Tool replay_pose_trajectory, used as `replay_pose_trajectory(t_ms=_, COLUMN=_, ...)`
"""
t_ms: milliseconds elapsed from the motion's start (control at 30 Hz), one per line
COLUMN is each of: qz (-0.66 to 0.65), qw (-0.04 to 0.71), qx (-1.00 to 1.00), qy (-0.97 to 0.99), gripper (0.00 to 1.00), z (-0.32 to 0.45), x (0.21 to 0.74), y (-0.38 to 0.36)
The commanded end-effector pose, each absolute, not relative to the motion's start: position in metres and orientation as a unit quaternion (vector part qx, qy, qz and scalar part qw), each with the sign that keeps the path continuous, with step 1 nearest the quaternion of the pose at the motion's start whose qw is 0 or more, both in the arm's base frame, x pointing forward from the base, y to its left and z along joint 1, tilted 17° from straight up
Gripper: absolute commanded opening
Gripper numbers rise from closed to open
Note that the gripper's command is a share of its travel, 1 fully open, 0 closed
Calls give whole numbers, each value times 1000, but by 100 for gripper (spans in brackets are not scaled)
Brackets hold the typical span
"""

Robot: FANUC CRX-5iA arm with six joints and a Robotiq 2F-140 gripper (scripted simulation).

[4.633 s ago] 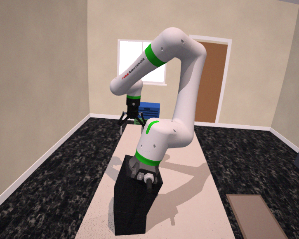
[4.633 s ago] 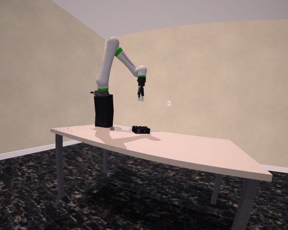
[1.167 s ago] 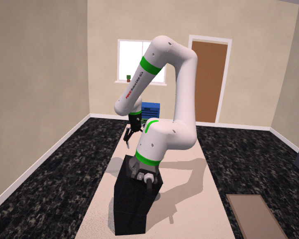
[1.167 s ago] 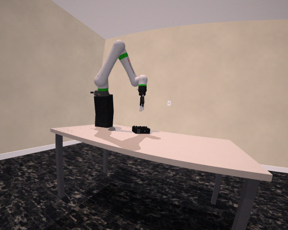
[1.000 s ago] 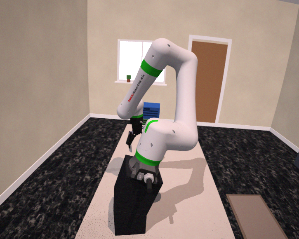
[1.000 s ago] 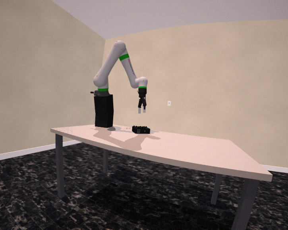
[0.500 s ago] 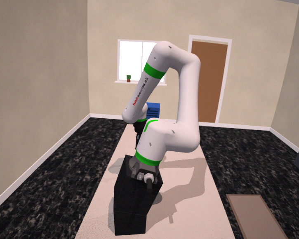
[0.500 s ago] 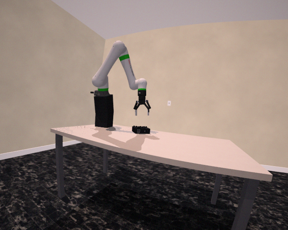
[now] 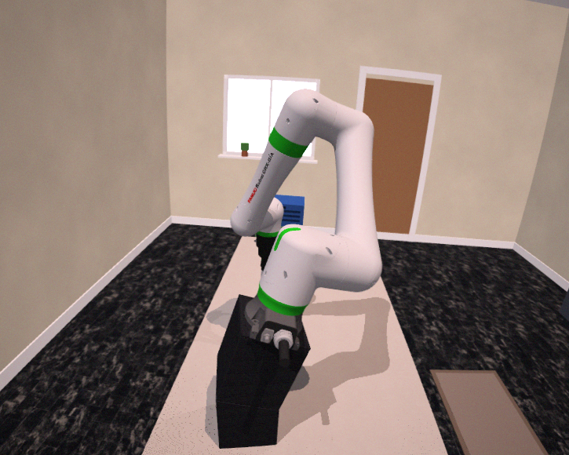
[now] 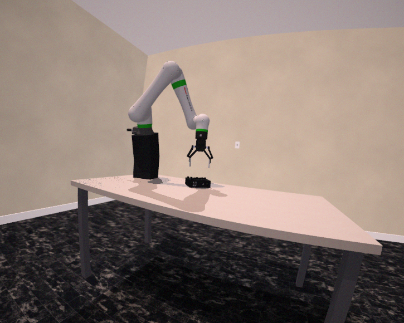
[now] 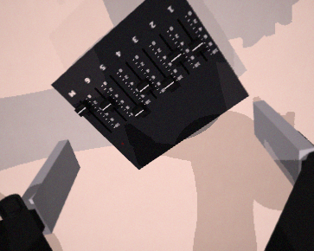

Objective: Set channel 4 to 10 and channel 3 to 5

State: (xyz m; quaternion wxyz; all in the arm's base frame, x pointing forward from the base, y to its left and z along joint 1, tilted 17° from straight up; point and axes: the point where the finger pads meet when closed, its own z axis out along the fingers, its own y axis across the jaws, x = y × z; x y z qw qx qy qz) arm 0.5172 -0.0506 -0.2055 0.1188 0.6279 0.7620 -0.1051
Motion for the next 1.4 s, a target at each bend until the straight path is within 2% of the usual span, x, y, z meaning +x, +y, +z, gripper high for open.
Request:
replay_pose_trajectory(t_ms=0, qz=-112, qw=102, qx=560, qy=815, gripper=100, z=-224, x=541, y=-61)
replay_pose_trajectory(t_ms=100, qz=-123, qw=87, qx=461, qy=875, gripper=100, z=-229, x=544, y=-63)
replay_pose_trajectory(t_ms=133, qz=-125, qw=82, qx=441, qy=885, gripper=0, z=-229, x=544, y=-63)
replay_pose_trajectory(t_ms=1367, qz=-125, qw=82, qx=441, qy=885, gripper=0, z=-229, x=544, y=-63)
